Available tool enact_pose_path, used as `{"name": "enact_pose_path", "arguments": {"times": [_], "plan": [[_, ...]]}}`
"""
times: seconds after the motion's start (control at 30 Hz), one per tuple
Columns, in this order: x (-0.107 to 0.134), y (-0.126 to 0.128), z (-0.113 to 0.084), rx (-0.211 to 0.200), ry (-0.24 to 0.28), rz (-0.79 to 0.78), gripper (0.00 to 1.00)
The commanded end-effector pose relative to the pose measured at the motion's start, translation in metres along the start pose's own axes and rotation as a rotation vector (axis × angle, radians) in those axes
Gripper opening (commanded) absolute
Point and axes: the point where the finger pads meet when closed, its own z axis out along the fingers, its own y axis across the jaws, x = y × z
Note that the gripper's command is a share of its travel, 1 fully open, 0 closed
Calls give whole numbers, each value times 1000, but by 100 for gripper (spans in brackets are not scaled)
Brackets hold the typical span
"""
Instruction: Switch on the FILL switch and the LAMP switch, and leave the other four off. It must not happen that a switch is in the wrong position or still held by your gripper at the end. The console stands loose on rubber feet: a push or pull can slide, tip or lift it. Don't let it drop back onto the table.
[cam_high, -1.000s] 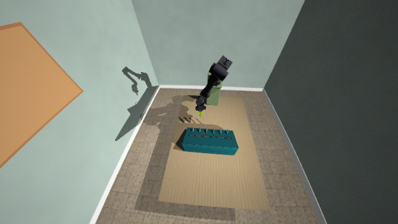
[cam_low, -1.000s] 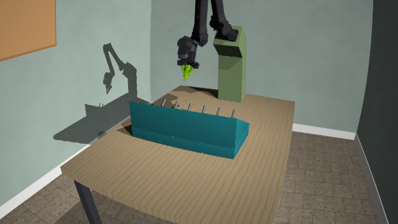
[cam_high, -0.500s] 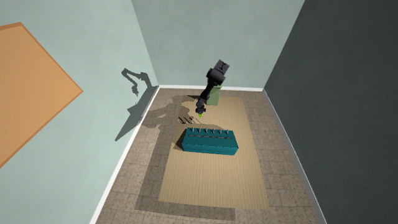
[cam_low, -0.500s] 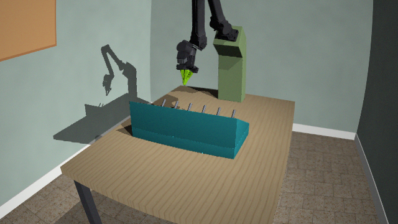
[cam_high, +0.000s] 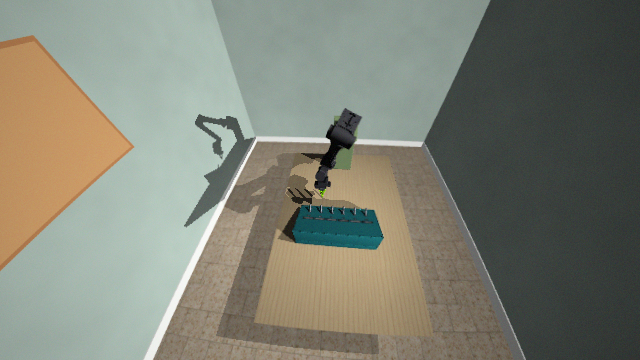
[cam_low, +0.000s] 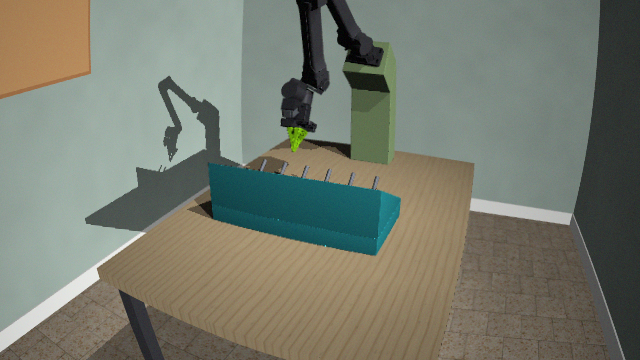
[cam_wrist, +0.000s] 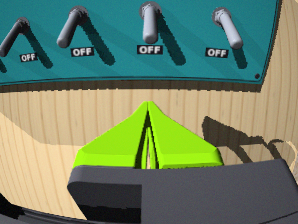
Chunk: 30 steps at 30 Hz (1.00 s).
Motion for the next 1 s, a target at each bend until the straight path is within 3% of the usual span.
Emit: {"name": "enact_pose_path", "arguments": {"times": [0.0,0.1,0.13,0.33,0.57,0.63,0.67,0.77,0.97], "plan": [[-3,2,11,-4,-14,13,0],[-6,-5,13,11,-17,15,0],[-3,2,19,-4,-12,14,0],[-2,2,39,-4,-11,15,0],[-9,2,51,-3,-23,10,0],[-9,2,51,-3,-23,10,0],[5,-6,44,17,5,26,0],[0,-4,52,8,-5,20,0],[-10,-2,49,8,-25,12,0]]}}
